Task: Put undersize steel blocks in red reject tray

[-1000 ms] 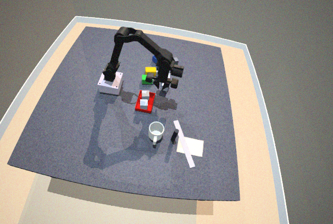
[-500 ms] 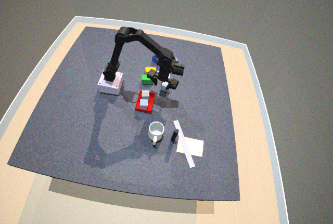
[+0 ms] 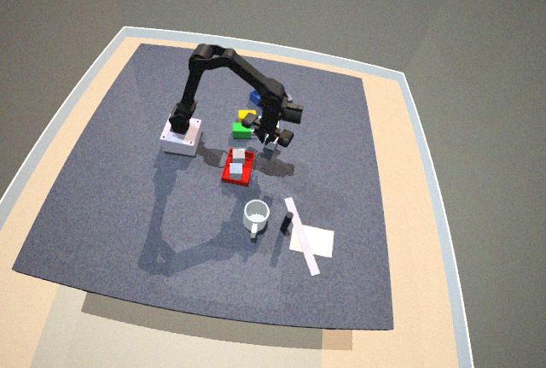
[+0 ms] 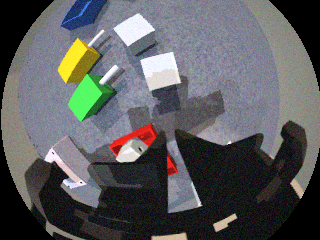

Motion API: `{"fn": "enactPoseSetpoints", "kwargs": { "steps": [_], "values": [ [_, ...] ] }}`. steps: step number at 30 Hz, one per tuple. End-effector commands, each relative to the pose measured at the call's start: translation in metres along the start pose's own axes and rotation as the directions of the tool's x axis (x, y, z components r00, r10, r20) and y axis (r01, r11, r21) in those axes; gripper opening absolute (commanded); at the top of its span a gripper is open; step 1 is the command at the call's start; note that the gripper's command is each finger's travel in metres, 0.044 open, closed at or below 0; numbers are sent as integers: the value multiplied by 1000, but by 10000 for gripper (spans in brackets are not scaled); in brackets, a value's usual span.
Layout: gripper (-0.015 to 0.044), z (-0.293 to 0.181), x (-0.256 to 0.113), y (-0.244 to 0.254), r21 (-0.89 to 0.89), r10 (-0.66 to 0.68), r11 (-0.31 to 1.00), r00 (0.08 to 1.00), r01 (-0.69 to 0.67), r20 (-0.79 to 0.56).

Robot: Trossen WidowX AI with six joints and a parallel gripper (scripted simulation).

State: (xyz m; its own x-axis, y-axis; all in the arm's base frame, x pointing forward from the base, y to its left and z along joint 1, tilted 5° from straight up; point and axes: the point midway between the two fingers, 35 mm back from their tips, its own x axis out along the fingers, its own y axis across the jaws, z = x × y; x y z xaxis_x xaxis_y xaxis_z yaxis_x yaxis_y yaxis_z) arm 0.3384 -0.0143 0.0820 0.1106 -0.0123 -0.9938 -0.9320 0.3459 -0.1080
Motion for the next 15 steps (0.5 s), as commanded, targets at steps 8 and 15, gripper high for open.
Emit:
{"fn": "enactPoseSetpoints", "kwargs": {
  "steps": [8, 15],
  "values": [
    [0, 0, 0, 0, -4, 0, 1000, 1000, 0, 0],
    [79, 0, 0, 0, 2, 0, 1000, 1000, 0, 0]
  ]
}}
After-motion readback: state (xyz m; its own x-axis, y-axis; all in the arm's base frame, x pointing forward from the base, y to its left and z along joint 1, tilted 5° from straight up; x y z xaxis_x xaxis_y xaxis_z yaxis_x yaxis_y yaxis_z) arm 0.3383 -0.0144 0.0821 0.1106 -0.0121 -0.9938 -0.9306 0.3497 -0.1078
